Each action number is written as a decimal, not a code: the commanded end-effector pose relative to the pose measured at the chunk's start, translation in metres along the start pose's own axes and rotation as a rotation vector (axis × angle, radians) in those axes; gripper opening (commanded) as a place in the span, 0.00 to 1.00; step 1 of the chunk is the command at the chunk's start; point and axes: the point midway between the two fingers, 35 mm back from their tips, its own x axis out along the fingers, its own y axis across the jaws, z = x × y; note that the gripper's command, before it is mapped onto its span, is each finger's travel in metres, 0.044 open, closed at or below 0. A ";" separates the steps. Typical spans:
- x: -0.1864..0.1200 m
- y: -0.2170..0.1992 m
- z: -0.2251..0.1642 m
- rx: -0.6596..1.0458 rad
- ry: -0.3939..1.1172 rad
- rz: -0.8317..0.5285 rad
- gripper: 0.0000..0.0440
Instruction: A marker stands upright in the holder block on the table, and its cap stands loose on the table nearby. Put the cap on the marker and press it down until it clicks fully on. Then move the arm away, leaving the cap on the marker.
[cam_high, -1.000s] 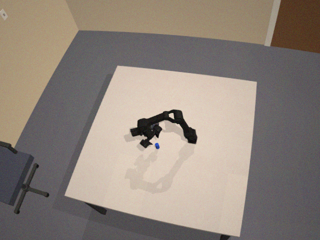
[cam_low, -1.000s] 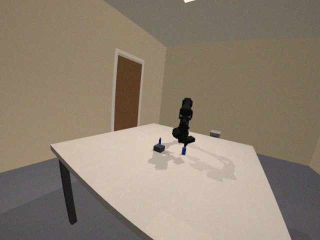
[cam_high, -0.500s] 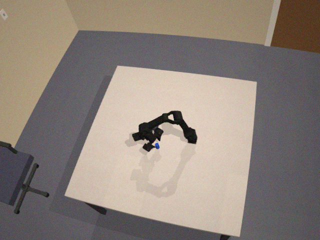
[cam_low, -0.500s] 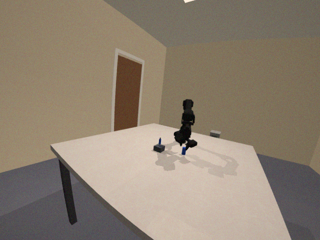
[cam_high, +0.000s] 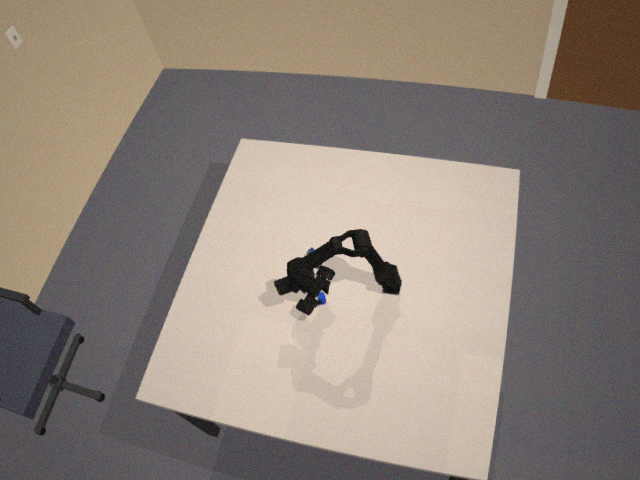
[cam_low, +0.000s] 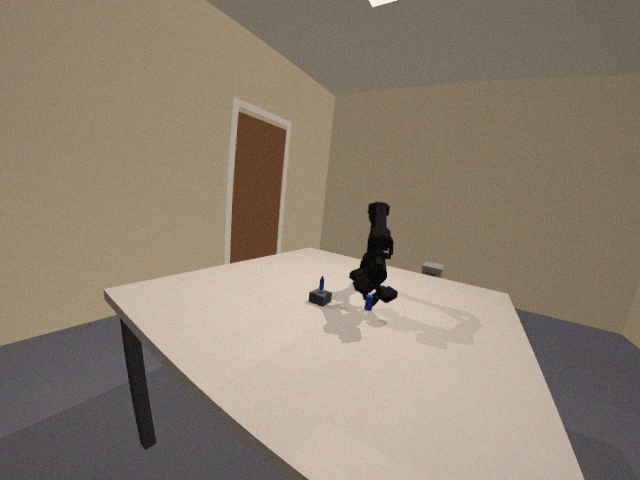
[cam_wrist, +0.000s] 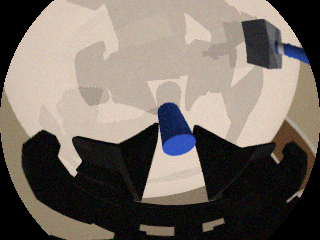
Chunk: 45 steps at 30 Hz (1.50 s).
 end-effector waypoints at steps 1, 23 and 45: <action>-0.005 0.000 0.002 -0.018 -0.033 0.007 0.25; -0.075 -0.018 0.032 0.031 -0.155 0.117 0.13; -0.112 -0.072 0.073 0.164 -0.158 0.165 0.08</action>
